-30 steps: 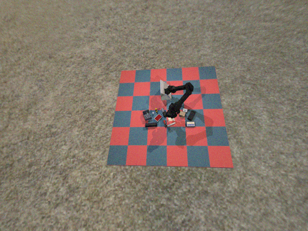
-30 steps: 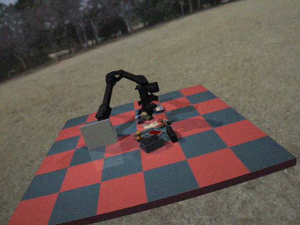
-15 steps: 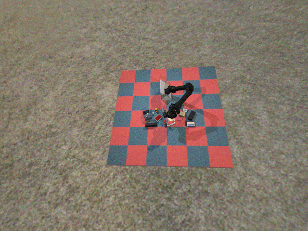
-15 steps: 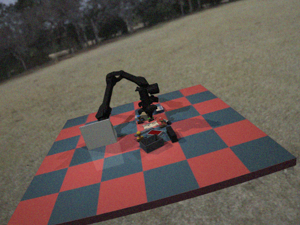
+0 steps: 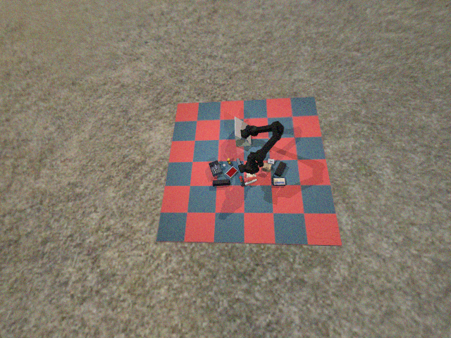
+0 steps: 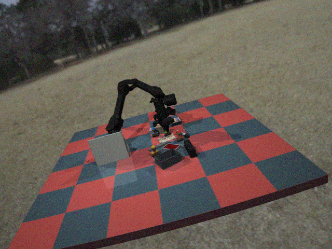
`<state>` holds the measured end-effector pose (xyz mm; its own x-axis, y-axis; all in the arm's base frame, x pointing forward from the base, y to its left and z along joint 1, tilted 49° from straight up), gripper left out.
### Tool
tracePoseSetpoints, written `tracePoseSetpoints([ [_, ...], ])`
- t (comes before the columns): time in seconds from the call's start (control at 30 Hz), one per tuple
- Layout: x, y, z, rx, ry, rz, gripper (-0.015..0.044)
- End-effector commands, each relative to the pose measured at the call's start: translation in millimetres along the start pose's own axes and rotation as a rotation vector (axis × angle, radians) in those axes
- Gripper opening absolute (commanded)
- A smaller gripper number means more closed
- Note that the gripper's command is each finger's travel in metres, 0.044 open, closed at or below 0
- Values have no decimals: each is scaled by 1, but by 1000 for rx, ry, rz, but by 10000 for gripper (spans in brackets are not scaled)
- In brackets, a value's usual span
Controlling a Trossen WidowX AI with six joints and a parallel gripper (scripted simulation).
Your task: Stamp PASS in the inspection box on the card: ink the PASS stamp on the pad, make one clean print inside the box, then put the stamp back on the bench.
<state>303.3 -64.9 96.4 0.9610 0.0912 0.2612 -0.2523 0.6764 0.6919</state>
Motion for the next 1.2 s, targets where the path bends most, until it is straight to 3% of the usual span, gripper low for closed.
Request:
tracePoseSetpoints([
  [0.0,-1,1,-5,7,3,-4,0],
  [1.17,-3,3,-18,9,0,-3,0],
])
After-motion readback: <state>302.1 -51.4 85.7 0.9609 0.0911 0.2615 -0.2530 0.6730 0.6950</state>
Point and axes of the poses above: the point midway between the two fingers, 35 mm back from their tips, its own z axis back along the fingers, its own y axis across the jaws, x = y × z, the point moved 10 cm from there along z, back along the fingers, and after that the axes turned 1 degree about z, right-handed, at the moved point
